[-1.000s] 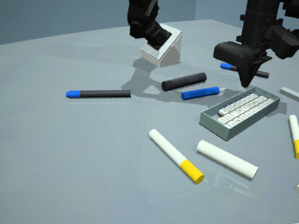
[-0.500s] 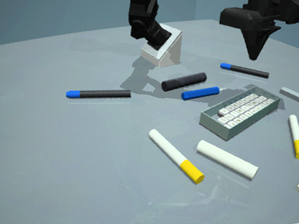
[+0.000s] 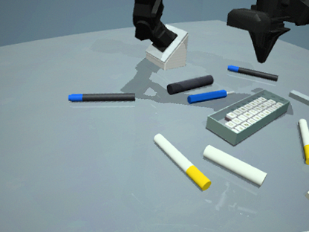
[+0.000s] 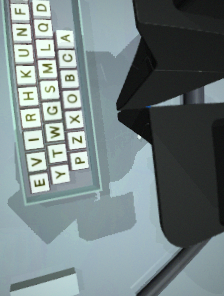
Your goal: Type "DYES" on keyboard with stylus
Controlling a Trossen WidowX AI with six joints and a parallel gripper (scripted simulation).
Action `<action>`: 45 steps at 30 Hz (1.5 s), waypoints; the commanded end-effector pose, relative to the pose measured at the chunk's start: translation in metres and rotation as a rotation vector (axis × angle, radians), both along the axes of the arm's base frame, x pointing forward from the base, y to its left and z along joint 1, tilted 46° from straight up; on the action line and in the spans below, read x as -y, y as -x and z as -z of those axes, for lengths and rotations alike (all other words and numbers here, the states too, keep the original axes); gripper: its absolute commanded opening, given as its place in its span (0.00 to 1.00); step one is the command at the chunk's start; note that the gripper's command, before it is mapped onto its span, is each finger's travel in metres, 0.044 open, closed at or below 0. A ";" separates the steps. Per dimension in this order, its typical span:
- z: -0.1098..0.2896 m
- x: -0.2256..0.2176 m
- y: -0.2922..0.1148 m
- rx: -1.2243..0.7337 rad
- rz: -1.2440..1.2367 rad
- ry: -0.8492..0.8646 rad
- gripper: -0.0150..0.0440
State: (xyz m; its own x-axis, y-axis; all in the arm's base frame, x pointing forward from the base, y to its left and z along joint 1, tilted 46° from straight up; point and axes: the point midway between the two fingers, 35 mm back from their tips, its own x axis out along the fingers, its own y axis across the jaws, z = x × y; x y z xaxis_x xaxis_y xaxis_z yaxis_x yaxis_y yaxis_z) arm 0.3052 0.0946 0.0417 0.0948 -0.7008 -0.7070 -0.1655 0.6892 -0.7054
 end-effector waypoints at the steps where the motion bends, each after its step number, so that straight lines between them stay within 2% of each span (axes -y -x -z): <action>1: 0.000 0.000 0.000 0.000 0.000 0.000 0.25; 4: 0.000 0.000 0.000 0.000 0.000 0.000 0.25; 7: 0.000 0.001 0.000 -0.009 -0.007 -0.003 0.39; 10: -0.004 0.014 0.007 -0.136 -0.109 -0.054 0.51; 18: -0.013 0.052 0.033 -0.474 -0.562 -0.228 0.51; 27: -0.013 0.078 0.062 -0.655 -1.158 -0.290 0.51; 45: -0.010 0.082 0.062 -0.658 -1.170 -0.289 0.51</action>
